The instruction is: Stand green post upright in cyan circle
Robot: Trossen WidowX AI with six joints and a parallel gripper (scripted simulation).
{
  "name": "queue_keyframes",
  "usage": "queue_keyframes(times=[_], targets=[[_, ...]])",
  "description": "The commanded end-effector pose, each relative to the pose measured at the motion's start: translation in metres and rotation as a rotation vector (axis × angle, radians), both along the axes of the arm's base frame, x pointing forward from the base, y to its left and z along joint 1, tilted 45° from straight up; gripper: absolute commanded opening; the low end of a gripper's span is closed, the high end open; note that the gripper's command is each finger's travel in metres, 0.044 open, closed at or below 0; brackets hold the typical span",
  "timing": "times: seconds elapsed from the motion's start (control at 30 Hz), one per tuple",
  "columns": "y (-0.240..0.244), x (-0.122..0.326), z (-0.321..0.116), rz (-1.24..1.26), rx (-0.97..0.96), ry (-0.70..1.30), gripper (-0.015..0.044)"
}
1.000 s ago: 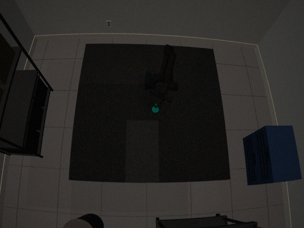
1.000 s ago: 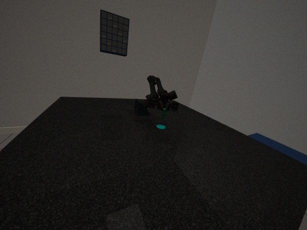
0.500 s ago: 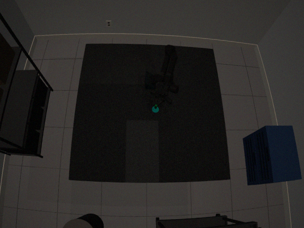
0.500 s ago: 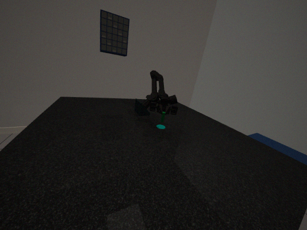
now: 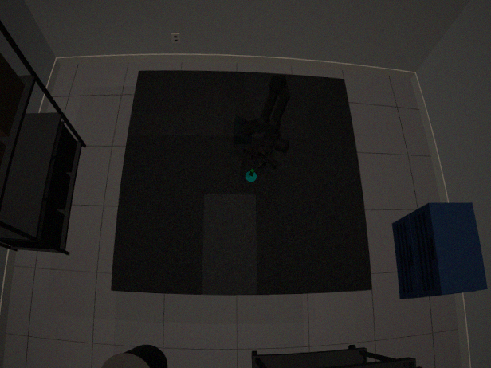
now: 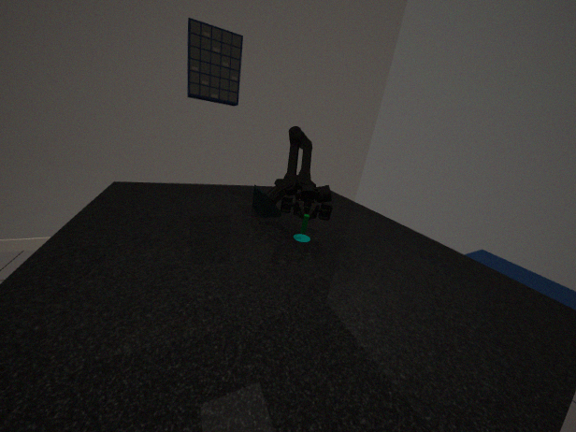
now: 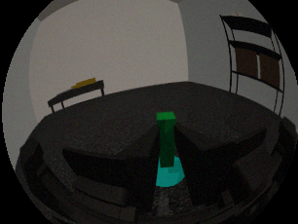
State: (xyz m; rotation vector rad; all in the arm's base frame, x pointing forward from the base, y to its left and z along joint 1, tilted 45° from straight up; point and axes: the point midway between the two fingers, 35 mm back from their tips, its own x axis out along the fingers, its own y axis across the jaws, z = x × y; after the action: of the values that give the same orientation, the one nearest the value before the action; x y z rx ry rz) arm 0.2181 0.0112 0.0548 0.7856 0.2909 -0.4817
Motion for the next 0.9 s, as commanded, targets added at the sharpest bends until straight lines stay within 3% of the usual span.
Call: queue_keyframes(times=[0.0,0.83,0.87], targets=[[0.002,0.0,-0.003,-0.006,-0.004,-0.001,0.0023],[0.013,0.003,-0.016,-0.007,-0.005,-0.001,0.0023],[0.013,0.003,-0.016,-0.007,-0.005,-0.001,0.0049]])
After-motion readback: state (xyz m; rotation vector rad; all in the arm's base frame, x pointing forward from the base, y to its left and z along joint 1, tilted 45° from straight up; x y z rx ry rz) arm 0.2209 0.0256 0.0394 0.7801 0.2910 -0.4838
